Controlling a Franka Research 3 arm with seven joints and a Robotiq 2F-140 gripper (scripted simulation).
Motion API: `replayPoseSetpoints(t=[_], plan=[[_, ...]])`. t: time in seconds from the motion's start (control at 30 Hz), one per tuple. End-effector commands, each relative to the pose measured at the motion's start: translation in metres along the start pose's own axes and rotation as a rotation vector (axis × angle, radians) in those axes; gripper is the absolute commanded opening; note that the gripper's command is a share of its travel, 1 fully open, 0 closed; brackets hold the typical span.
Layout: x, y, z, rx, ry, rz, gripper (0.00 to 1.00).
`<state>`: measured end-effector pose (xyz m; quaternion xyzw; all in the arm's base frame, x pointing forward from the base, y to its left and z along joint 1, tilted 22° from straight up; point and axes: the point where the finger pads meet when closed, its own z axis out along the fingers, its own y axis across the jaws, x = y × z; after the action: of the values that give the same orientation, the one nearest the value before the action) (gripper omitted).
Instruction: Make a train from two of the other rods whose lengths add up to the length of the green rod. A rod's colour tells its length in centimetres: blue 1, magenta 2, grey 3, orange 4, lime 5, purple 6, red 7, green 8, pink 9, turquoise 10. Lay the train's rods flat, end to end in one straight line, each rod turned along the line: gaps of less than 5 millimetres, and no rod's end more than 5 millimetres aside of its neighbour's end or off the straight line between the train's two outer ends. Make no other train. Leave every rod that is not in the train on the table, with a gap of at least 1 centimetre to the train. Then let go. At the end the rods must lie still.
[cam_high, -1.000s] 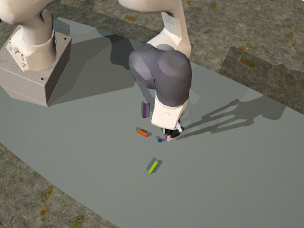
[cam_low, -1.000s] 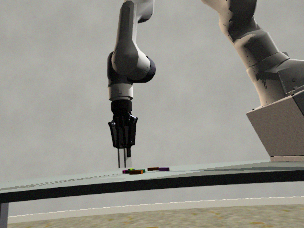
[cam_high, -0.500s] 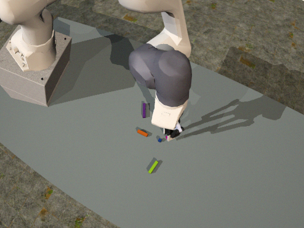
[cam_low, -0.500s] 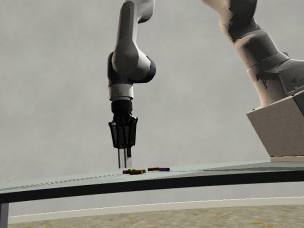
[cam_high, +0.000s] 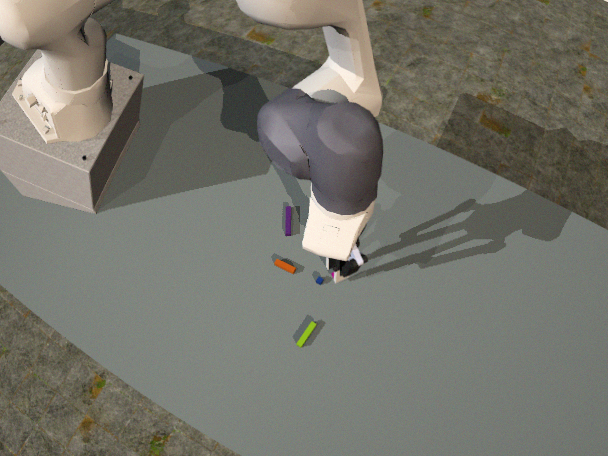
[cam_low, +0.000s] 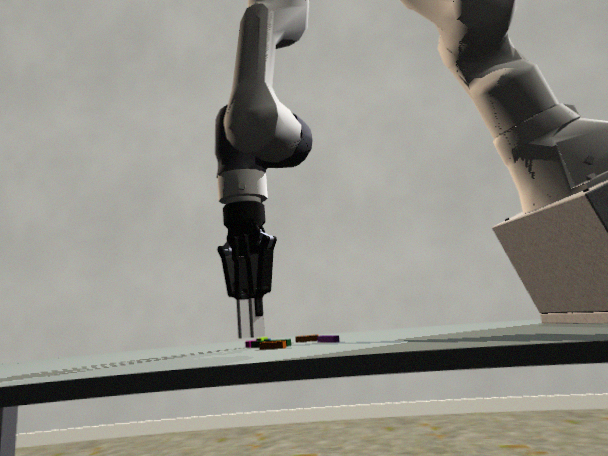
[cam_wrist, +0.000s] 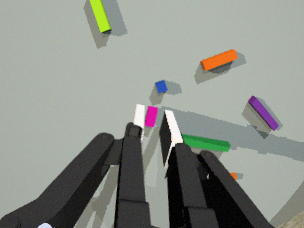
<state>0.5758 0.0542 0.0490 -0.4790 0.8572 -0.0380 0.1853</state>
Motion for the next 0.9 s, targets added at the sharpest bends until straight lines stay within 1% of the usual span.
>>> replayPoseSetpoints(t=[0.0,0.43,0.87], plan=[[-0.002,0.000,0.002,0.002,-0.002,-0.007,0.15],[-0.002,0.000,0.013,0.002,-0.002,-0.007,0.15],[-0.002,0.000,0.015,0.002,-0.002,-0.007,0.15]])
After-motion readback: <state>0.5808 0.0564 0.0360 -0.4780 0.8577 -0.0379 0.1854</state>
